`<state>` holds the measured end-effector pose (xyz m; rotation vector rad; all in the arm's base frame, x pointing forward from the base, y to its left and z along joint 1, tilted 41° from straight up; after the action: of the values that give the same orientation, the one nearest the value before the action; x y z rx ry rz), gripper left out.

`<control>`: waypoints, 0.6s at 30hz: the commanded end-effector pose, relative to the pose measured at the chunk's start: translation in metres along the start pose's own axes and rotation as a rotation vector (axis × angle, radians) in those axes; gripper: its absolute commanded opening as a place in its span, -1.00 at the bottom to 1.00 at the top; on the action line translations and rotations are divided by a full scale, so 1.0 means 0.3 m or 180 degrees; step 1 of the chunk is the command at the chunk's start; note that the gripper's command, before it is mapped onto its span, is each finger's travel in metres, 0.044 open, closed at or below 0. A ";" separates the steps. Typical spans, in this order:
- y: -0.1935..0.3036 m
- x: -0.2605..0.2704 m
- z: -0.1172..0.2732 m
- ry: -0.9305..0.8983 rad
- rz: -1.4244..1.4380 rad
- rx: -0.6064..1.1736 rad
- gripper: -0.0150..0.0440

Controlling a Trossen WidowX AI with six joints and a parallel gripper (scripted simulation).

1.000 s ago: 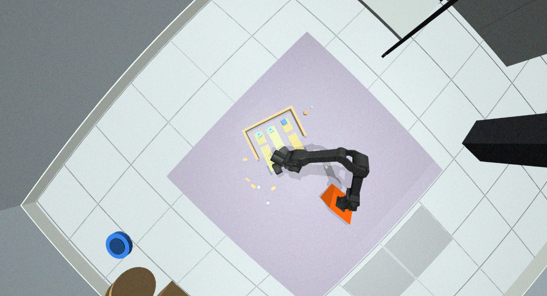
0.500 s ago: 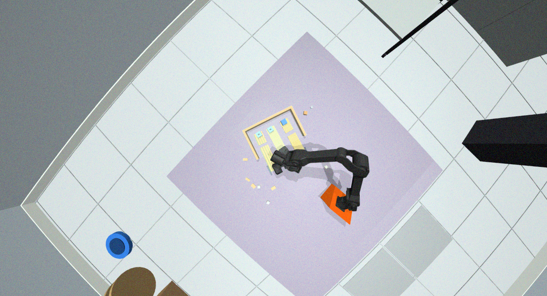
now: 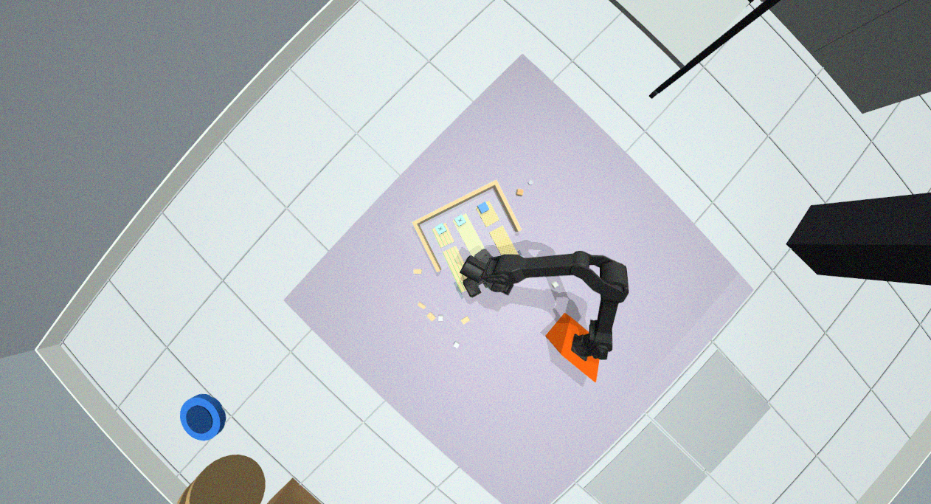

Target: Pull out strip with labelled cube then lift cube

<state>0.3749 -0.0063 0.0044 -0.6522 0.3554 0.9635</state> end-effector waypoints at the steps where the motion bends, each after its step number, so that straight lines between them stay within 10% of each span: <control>1: 0.000 -0.004 -0.012 0.0021 0.0003 0.0002 -0.49; 18: 0.033 -0.003 -0.015 0.0021 0.0004 0.0004 -0.49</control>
<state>0.3740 -0.0053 0.0033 -0.6625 0.3474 0.9650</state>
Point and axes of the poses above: the point midway between the two fingers, 35 mm back from their tips, its own z axis back along the fingers, its own x axis across the jaws, y = z × x, the point moved 7 cm from there along z, back along the fingers, and after that the axes turned 8 degrees about -z, right-handed, at the moved point
